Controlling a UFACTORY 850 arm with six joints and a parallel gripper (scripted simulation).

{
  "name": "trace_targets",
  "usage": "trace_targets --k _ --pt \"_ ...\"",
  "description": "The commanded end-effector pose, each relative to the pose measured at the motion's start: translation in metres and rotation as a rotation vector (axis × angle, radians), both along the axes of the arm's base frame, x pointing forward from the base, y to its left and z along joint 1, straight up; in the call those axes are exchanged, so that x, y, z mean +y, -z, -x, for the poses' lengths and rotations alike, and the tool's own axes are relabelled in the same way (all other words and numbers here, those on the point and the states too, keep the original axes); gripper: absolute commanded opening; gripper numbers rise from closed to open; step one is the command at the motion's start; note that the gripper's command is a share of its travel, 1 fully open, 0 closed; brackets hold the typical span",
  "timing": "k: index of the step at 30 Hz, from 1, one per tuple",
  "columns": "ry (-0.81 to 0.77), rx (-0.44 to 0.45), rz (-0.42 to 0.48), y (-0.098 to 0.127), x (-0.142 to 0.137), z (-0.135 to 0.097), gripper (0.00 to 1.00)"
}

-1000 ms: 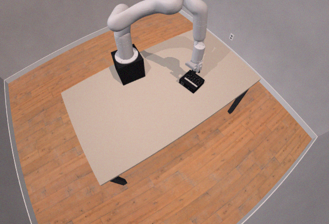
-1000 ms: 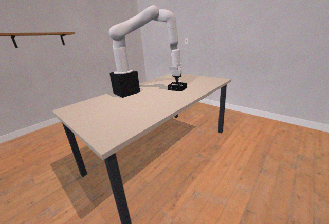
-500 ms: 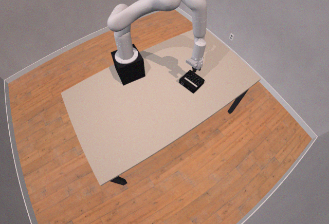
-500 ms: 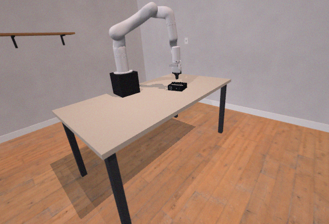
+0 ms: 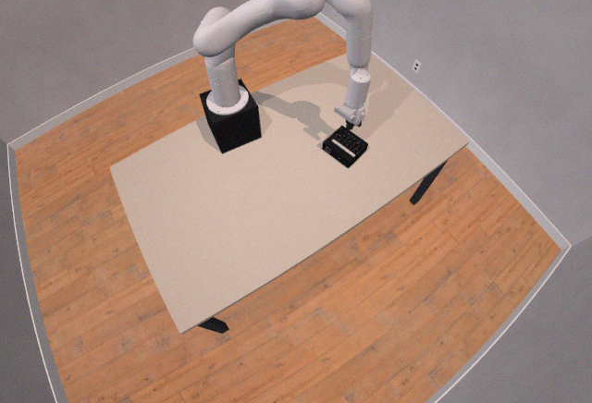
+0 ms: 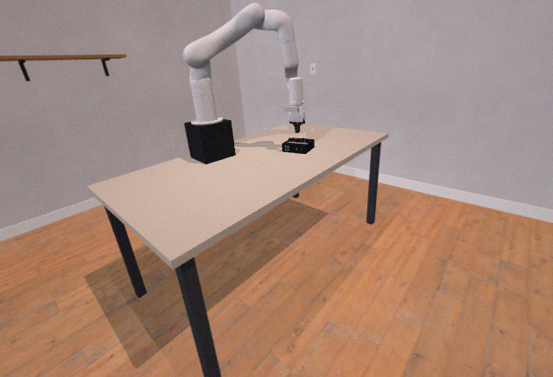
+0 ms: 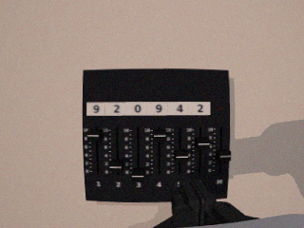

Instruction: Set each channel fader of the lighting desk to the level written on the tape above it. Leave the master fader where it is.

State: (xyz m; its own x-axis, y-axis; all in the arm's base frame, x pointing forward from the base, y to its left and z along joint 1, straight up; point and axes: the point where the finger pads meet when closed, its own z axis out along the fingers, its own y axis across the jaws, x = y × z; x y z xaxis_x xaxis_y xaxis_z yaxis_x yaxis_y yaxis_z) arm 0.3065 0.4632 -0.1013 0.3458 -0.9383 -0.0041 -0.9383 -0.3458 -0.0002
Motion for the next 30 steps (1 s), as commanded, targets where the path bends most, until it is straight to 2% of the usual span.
trace_targets --k 1,7,10,22,24,25,30 --pt "0.015 -0.001 -0.002 -0.001 0.001 -0.001 0.00" --pt "0.083 0.000 -0.002 -0.001 -0.001 -0.001 0.00" --pt "0.181 0.002 -0.003 0.000 -0.003 0.000 0.00" --pt "0.763 0.018 -0.007 0.002 -0.020 0.000 0.00" --pt "0.763 0.018 -0.007 0.002 -0.020 0.000 0.00" --pt "0.900 0.021 -0.006 0.002 -0.022 0.000 0.00" --pt "1.108 0.031 -0.008 0.003 -0.033 0.000 0.00"
